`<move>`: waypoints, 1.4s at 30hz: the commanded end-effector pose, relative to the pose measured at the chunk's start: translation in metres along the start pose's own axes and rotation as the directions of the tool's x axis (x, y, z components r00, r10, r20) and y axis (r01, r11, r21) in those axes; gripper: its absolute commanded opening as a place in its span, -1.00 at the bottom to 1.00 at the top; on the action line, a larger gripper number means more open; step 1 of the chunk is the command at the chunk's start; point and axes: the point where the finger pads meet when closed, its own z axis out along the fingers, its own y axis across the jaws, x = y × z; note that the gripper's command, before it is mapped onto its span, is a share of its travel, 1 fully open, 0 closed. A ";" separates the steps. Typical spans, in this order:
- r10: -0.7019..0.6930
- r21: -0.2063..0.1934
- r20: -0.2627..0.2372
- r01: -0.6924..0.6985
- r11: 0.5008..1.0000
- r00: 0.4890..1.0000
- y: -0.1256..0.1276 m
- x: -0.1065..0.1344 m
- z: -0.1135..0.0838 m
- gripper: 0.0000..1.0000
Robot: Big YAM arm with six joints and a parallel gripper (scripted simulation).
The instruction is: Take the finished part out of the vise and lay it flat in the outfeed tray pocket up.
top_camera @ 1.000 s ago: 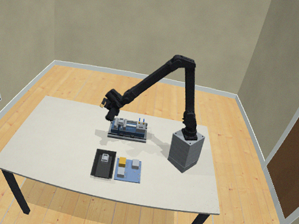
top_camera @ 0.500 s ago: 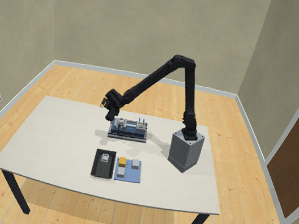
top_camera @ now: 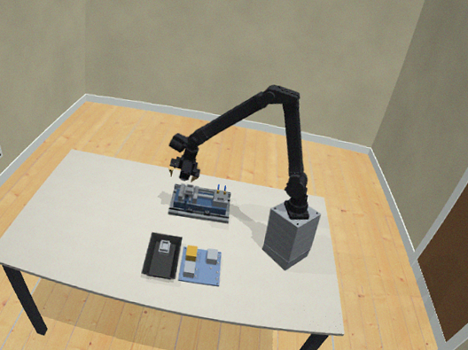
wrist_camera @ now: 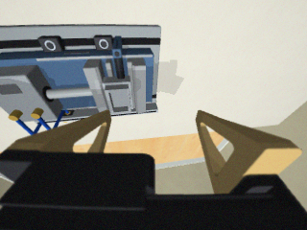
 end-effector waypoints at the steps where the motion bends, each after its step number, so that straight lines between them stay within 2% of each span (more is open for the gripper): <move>1: 0.017 -0.120 0.084 -0.007 0.993 0.996 0.014 0.047 0.000 1.00; 2: 0.029 -0.143 0.116 -0.012 0.990 0.993 0.021 0.050 0.000 1.00; 4: 0.029 -0.143 0.116 -0.012 0.990 0.993 0.021 0.050 0.000 1.00; 5: 0.014 -0.150 0.142 0.008 0.989 0.990 0.019 0.040 -0.002 1.00; 7: 0.017 -0.119 0.133 -0.001 0.993 0.991 0.011 0.048 -0.021 1.00; 12: 0.017 -0.120 0.133 -0.001 0.993 0.991 0.011 0.047 -0.014 1.00; 13: 0.025 -0.122 0.130 -0.010 0.992 0.991 0.013 0.051 -0.014 -1.00; 15: 0.040 -0.126 0.125 -0.024 0.992 0.991 0.017 0.059 -0.013 -1.00; 21: 0.043 -0.127 0.124 -0.027 0.992 0.991 0.017 0.059 -0.013 -1.00; 22: 0.020 -0.121 0.130 -0.004 0.993 0.991 0.011 0.047 -0.014 -1.00; 29: 0.042 -0.126 0.124 -0.026 0.992 0.991 0.017 0.058 -0.013 -1.00; 42: 0.032 -0.124 0.127 -0.016 0.992 0.991 0.014 0.053 -0.013 -1.00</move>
